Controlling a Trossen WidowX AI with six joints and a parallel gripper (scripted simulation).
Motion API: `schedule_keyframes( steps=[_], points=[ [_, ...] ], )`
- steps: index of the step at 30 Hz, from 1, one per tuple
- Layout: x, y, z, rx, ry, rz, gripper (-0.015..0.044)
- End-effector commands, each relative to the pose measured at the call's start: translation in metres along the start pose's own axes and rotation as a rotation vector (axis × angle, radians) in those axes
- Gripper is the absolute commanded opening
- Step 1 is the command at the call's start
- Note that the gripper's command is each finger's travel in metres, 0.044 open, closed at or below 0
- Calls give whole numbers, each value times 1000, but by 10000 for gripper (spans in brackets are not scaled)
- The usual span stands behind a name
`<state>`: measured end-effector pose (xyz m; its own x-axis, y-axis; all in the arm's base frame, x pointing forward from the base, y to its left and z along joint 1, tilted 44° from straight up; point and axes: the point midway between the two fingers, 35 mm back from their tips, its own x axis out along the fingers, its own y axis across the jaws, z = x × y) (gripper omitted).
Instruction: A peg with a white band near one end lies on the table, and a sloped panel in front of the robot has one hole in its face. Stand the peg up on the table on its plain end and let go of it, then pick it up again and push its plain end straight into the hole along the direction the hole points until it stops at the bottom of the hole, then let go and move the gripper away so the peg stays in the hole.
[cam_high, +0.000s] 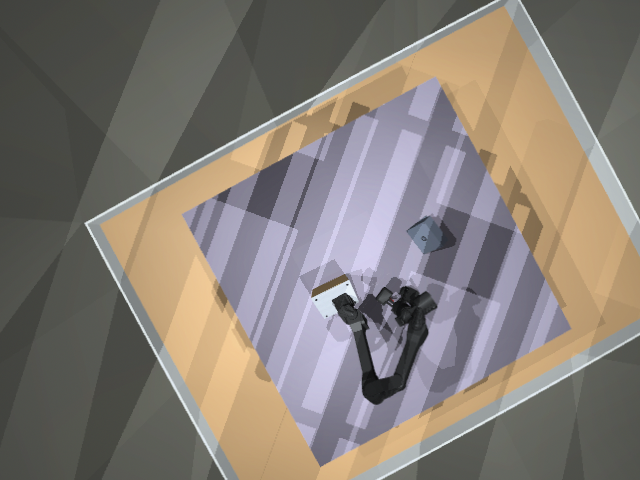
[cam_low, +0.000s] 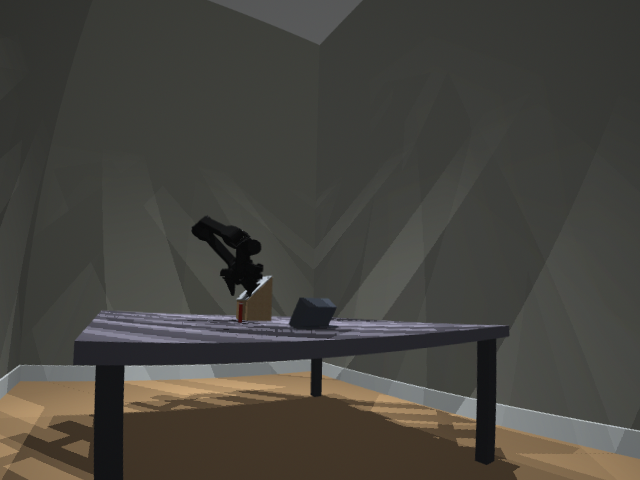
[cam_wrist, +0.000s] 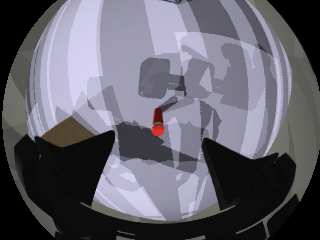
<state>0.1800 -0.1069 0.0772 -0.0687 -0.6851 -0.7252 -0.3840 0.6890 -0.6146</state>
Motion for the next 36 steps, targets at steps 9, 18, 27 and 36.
schedule_keyframes(
  steps=[9,18,27,36],
  points=[
    [17,1,0,-15,5,2,440],
    [32,1,1,-15,4,3,440],
    [47,1,0,-15,5,1,440],
    [61,1,-2,-15,7,-3,440]
  ],
)
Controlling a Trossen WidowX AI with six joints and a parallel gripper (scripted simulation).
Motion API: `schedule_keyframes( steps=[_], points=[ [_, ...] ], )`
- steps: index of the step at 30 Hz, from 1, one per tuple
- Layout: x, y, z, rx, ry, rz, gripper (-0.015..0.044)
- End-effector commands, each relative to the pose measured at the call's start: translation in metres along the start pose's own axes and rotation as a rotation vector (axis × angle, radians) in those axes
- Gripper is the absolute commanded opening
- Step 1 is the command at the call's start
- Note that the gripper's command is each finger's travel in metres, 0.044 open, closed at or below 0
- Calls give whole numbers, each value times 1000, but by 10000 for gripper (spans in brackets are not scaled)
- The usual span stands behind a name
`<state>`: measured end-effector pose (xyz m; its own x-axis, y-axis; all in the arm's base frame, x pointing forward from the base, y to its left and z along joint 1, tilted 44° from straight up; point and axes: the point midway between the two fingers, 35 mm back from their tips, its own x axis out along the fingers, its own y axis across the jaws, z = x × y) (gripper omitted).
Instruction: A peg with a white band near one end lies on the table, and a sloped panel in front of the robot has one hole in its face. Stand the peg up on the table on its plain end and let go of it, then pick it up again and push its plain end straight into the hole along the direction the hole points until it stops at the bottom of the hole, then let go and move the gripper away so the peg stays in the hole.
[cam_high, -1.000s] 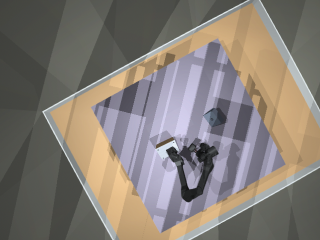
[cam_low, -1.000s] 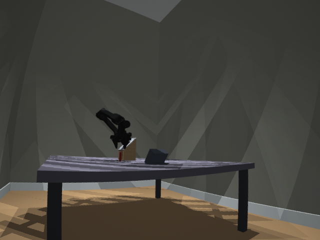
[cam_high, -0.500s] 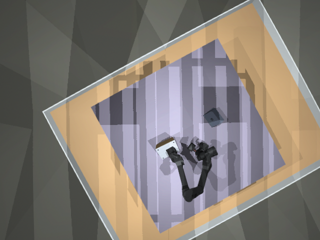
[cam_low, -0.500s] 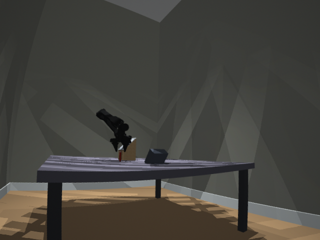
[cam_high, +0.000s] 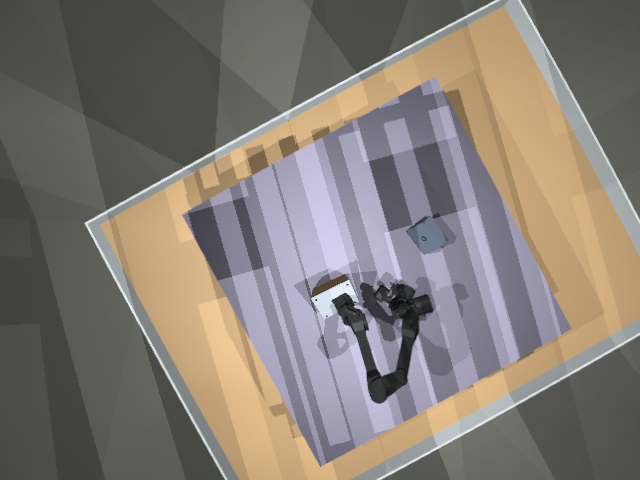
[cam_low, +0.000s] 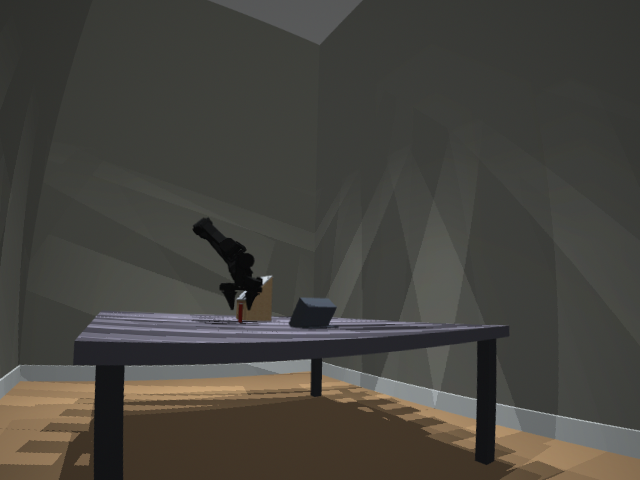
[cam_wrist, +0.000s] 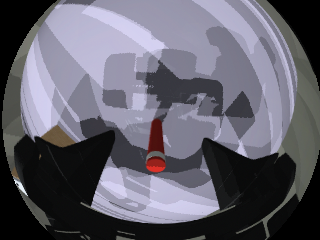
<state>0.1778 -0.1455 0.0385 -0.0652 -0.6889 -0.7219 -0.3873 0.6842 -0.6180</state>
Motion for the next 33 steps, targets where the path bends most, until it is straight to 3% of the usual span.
schedule_keyframes(
  steps=[1,7,22,33],
  points=[
    [8,3,-3,-12,9,3,440],
    [10,3,-4,-12,9,2,440],
    [8,0,-2,-2,5,-1,46],
    [5,1,-1,-2,4,1,0]
  ],
)
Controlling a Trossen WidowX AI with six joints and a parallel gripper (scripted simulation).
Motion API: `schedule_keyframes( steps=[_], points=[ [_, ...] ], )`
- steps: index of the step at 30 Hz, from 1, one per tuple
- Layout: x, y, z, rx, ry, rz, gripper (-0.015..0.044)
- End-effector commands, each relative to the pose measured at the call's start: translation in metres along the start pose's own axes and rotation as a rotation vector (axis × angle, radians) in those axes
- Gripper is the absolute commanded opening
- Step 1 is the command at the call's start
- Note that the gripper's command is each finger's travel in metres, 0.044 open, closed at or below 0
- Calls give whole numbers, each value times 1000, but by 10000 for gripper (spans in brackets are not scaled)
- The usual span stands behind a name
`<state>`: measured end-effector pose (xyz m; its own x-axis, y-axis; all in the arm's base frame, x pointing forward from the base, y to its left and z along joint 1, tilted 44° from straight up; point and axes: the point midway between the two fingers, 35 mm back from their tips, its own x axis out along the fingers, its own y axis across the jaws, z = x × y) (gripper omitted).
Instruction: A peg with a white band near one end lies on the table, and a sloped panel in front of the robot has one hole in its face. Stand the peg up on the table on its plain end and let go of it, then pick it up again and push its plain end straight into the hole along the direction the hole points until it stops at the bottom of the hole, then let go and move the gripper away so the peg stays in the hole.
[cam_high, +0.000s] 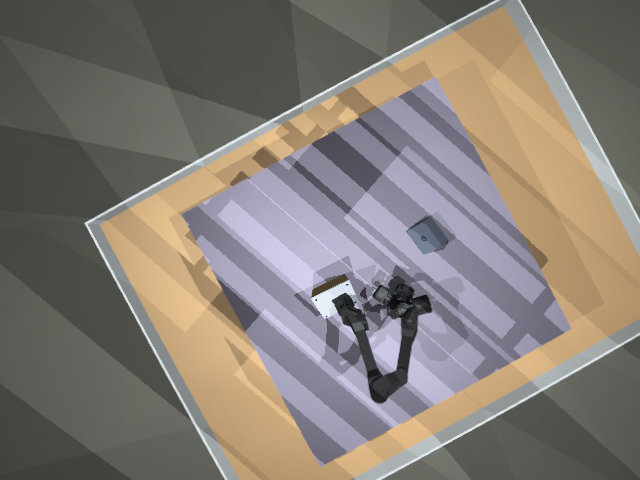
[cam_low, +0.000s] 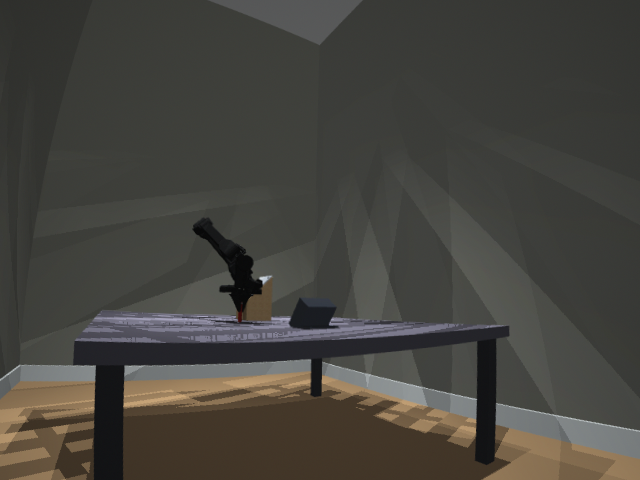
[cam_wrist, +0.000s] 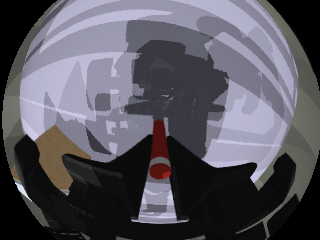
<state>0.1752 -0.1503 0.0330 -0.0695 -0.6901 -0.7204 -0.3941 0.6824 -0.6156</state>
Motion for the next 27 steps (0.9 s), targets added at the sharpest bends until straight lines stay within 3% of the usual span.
schedule_keyframes(
  steps=[1,27],
  points=[
    [-4,0,1,5,-1,2,0],
    [-78,4,7,-5,2,6,0]
  ],
)
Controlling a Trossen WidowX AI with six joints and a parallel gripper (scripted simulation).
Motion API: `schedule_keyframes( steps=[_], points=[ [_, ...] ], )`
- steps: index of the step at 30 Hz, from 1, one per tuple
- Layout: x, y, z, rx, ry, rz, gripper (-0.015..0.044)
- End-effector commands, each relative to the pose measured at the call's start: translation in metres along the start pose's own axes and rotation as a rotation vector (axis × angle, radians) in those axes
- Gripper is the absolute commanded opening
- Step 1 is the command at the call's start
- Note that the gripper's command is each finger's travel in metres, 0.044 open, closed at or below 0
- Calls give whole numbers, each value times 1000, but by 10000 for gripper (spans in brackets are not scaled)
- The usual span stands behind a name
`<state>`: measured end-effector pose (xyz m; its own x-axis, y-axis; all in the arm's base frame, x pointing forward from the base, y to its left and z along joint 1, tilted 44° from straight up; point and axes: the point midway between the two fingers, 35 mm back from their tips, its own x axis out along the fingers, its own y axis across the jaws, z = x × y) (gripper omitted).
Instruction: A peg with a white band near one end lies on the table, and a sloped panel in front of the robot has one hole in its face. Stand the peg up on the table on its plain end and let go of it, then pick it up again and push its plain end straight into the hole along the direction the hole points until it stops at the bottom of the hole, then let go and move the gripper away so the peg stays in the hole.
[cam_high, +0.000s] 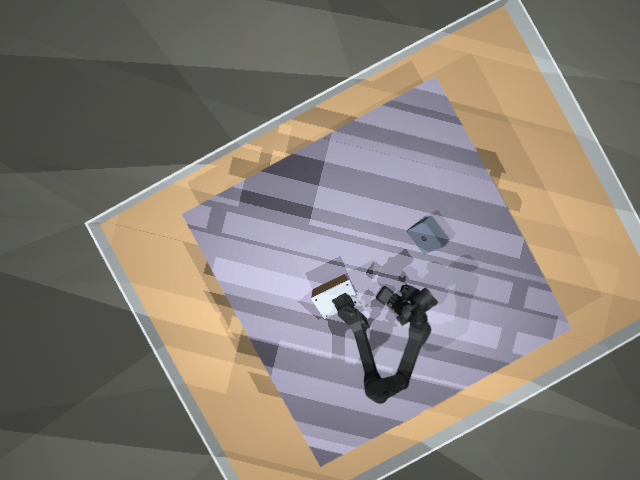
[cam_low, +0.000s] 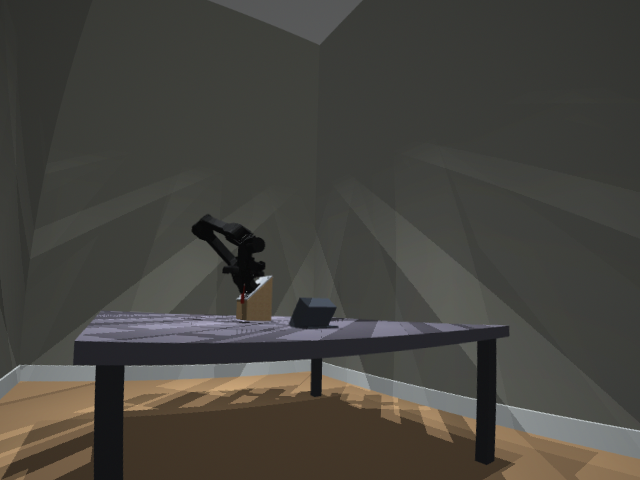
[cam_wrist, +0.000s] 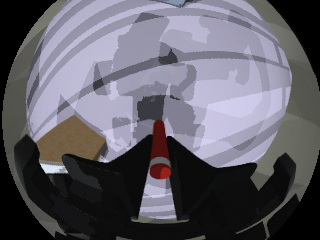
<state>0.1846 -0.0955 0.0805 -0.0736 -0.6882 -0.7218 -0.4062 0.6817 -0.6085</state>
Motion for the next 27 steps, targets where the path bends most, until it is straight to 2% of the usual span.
schedule_keyframes(
  steps=[1,27],
  points=[
    [-5,0,1,8,-2,2,0],
    [9,13,36,-42,-110,-14,0]
  ],
)
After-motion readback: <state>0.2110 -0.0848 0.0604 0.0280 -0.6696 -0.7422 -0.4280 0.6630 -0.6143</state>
